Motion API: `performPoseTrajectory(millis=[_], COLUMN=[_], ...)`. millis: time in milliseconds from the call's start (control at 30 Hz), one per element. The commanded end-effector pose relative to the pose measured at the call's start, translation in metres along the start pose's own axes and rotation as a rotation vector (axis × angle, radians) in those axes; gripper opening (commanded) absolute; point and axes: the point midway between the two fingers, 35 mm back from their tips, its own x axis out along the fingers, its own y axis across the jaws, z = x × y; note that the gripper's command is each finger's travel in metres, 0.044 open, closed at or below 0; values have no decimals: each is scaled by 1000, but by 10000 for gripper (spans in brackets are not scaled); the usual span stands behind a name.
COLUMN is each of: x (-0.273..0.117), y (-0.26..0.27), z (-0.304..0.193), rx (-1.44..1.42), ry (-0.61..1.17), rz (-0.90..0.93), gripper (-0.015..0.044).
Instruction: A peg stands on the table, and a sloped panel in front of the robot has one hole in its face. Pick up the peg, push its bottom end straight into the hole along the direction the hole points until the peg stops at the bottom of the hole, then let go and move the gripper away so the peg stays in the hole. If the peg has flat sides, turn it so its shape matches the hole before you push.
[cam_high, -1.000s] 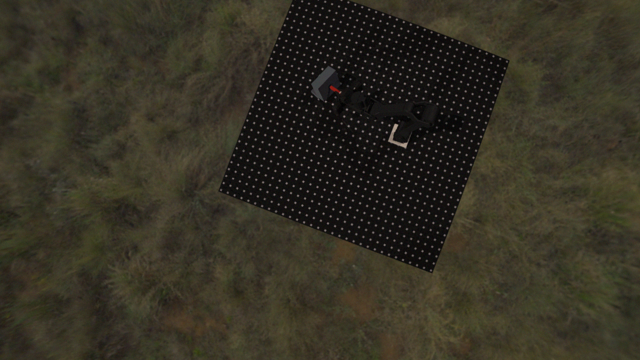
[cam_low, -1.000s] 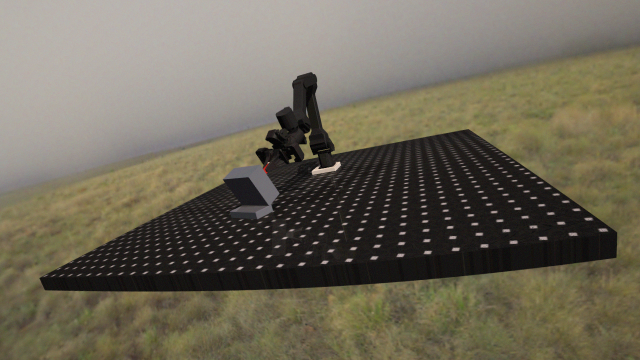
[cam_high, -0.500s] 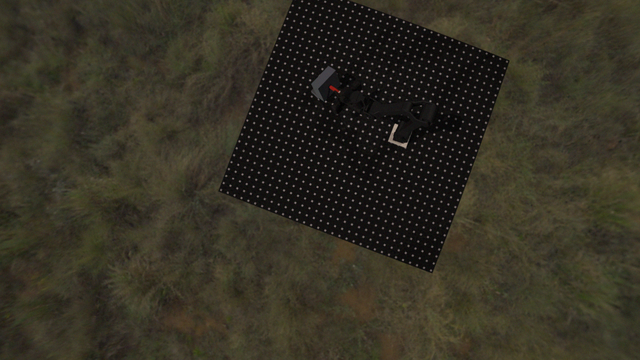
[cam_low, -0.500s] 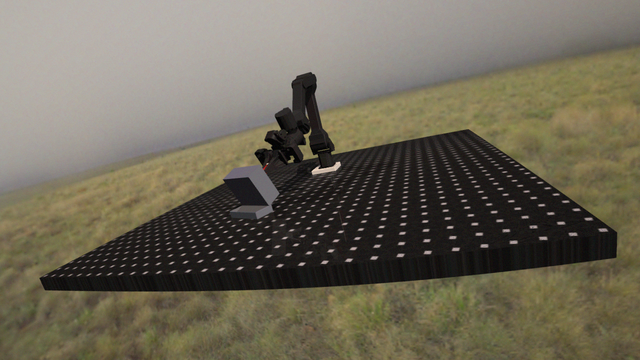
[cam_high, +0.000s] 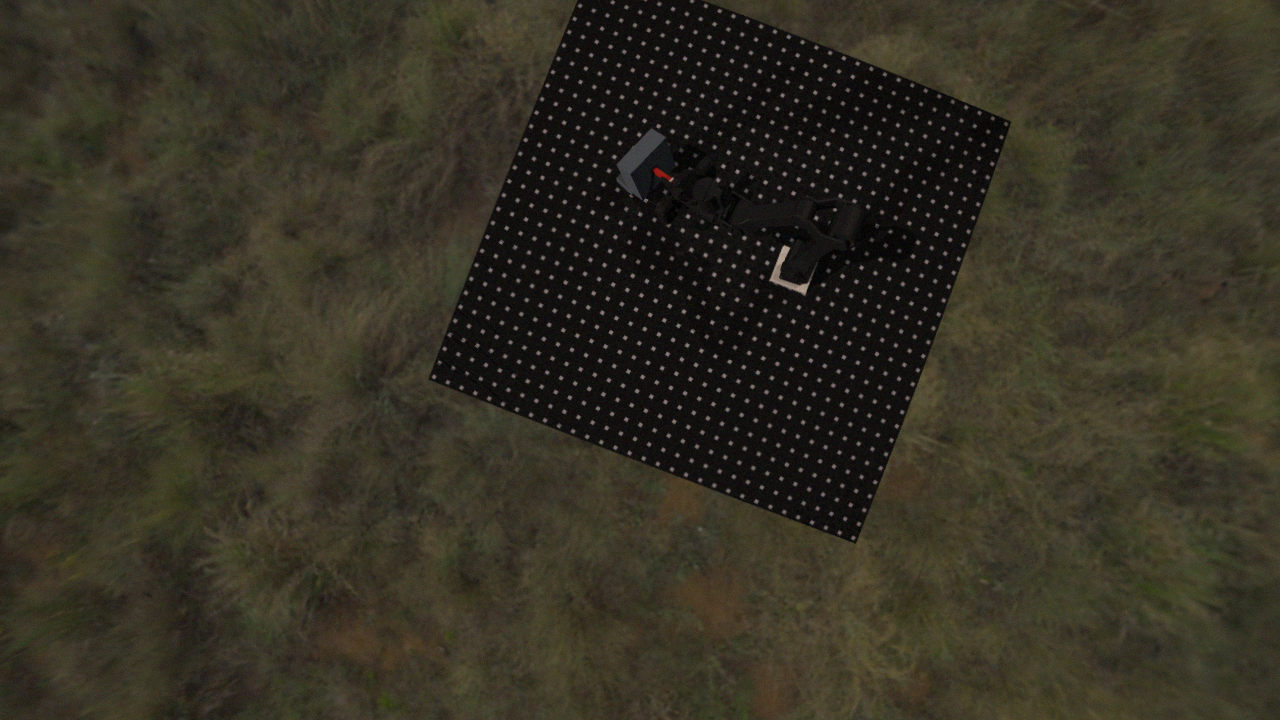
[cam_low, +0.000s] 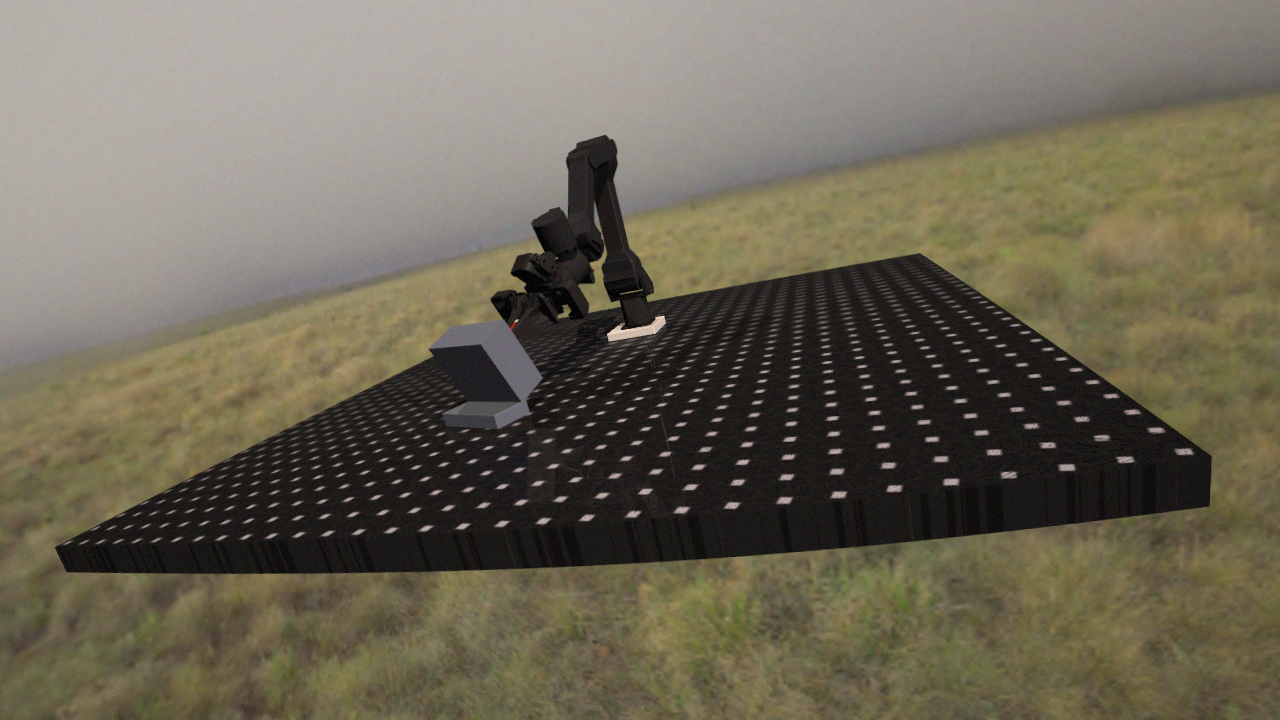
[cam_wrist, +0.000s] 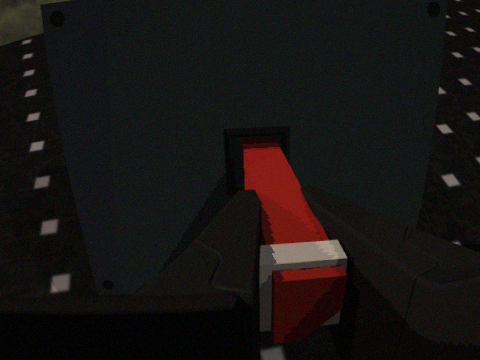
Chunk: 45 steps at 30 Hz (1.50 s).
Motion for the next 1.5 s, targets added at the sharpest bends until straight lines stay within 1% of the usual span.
performPoseTrajectory(millis=[0,1467], x=[2,17], y=[1,2], z=[3,5], rx=[-1,-1], ry=[-7,-8], rz=[3,3], gripper=[0,0])
